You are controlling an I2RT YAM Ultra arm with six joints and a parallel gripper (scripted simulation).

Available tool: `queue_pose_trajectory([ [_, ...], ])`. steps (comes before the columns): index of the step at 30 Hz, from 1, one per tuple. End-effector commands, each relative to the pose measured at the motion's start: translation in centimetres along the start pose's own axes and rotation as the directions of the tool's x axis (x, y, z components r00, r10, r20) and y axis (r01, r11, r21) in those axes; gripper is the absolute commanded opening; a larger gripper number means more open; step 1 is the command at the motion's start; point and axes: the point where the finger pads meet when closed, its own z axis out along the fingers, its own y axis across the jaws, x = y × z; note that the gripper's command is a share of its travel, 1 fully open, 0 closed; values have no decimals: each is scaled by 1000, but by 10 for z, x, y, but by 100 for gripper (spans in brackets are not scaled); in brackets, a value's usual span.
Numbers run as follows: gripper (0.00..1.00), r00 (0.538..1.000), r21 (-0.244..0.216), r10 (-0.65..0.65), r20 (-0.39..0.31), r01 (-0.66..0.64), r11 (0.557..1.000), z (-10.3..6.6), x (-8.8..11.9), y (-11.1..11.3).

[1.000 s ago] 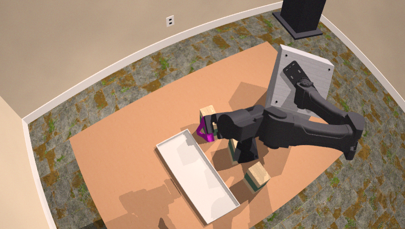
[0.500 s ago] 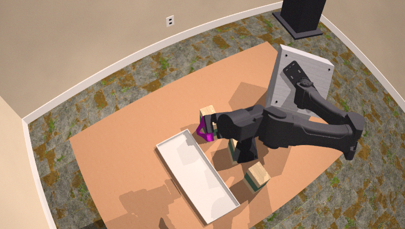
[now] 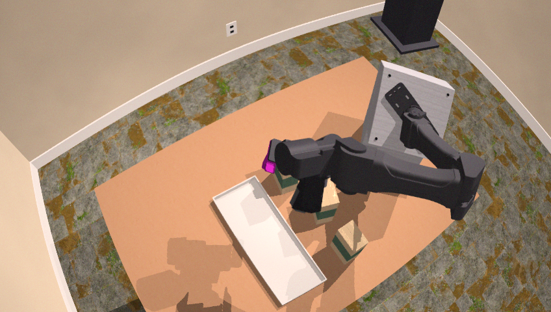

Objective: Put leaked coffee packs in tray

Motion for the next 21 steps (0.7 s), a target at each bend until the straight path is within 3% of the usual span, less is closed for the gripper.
queue_pose_trajectory([
  [1, 100, 979, -16, 205, 2, -205, 979, 2, 5, -9],
  [9, 100, 890, -75, 455, -26, -456, 887, 19, 16, -6],
  [12, 100, 882, -78, 470, -29, -471, 879, 20, 17, -6],
  [13, 100, 830, -96, 556, -47, -557, 825, 26, 22, -5],
  [14, 100, 829, -96, 557, -47, -559, 824, 26, 22, -5],
  [17, 100, 766, -112, 639, -69, -643, 758, 33, 27, -3],
  [21, 100, 660, -127, 744, -106, -751, 648, 42, 34, -1],
])
